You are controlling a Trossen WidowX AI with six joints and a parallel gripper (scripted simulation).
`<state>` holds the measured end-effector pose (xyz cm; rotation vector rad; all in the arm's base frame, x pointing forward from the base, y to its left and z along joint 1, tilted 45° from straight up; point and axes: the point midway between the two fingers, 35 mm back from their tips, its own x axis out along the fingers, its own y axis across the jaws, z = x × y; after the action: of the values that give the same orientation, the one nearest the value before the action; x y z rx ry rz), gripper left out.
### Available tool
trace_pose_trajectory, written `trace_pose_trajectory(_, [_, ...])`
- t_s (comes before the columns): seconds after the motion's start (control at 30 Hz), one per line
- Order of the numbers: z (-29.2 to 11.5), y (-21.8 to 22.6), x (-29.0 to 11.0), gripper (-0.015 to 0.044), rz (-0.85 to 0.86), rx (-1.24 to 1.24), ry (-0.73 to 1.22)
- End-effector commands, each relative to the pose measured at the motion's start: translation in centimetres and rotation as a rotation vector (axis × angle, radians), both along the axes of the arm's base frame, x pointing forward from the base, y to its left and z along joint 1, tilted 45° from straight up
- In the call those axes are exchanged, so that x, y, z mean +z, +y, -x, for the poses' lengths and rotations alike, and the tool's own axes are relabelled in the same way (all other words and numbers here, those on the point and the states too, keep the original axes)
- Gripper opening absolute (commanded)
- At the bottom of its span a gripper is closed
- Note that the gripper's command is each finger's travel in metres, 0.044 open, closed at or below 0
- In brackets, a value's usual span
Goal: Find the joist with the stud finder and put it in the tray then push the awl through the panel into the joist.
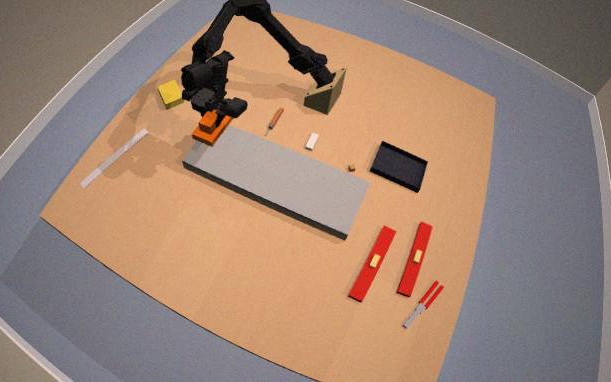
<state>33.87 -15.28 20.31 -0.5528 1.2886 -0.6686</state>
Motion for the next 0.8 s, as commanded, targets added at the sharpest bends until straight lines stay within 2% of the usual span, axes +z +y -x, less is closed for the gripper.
trace_pose_trajectory(0.0, [-0.1,-0.4,-0.4,0.0000,0.001,0.005,0.002])
trace_pose_trajectory(0.77, [0.4,-2.9,-2.9,0.0000,0.002,0.005,0.001])
